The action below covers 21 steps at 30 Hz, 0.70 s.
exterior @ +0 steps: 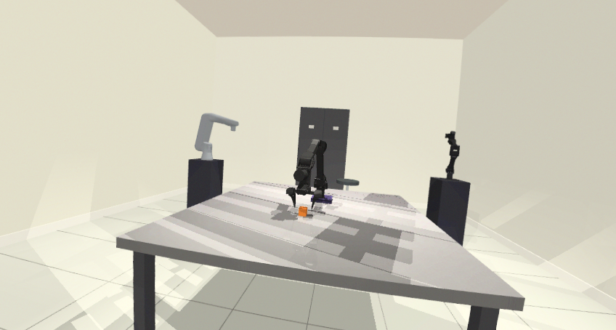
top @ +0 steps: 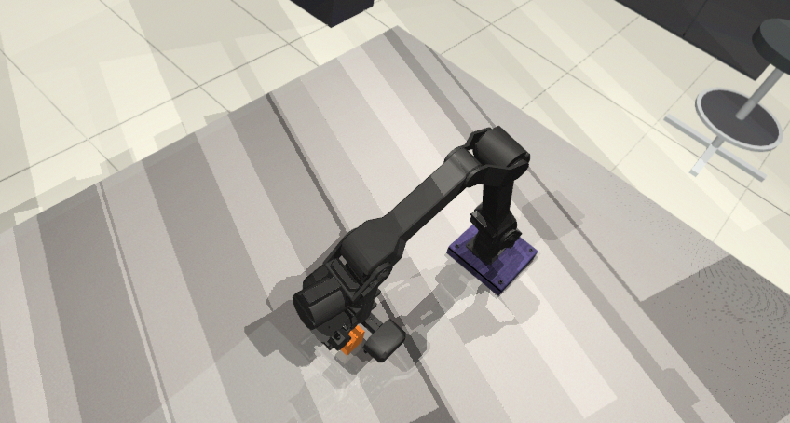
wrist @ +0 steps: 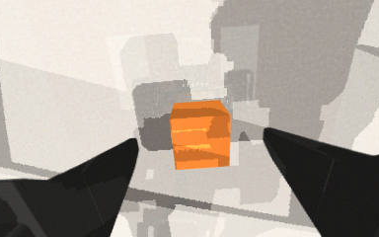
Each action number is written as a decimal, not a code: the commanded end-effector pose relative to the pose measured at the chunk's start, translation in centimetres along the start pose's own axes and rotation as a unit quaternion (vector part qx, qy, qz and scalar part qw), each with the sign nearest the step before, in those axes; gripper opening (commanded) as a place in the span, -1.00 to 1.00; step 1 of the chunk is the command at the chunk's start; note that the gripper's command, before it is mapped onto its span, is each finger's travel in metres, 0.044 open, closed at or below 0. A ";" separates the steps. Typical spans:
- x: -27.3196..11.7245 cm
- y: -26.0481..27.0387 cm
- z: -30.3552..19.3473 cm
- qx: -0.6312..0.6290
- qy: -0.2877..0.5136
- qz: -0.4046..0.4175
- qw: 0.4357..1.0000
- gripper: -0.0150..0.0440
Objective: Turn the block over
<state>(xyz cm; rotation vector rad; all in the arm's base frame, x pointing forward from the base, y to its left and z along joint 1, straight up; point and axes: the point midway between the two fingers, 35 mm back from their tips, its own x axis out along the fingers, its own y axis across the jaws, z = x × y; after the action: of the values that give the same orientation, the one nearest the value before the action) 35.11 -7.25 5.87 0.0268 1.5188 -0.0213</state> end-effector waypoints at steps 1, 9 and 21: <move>0.9 0.0 -0.3 0.002 0.007 -0.002 1.000 1.00; 1.5 0.0 -0.4 0.002 0.007 -0.002 1.000 0.73; 1.5 0.0 -0.4 0.002 0.007 -0.002 1.000 0.06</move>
<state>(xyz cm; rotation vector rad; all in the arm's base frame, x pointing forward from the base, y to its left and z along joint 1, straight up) 34.94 -7.23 4.52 0.0270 1.5280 -0.0216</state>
